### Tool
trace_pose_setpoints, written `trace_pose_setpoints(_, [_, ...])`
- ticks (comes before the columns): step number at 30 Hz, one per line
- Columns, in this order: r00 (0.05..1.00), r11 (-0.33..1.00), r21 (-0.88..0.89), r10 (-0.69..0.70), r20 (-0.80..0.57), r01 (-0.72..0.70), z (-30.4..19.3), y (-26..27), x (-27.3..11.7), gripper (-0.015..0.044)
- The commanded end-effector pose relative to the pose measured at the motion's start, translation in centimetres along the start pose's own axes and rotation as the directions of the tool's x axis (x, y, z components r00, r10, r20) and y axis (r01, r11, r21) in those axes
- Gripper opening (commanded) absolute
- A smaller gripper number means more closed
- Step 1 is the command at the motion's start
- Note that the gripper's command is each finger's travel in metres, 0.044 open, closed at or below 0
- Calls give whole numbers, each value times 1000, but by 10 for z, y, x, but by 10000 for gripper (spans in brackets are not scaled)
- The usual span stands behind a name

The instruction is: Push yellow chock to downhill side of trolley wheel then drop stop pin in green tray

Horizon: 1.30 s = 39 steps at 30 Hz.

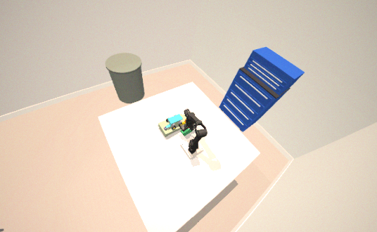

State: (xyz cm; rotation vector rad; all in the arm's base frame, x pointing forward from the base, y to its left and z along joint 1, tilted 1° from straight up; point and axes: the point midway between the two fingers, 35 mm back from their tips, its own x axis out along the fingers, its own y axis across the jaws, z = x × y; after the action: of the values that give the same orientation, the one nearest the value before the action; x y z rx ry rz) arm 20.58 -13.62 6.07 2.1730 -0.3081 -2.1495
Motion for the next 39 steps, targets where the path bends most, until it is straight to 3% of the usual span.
trace_pose_setpoints(1, [1000,1000,3,3,5,-3,1,-3,2,190])
trace_pose_setpoints(39, [1000,1000,3,2,5,-2,-2,-20,6,190])
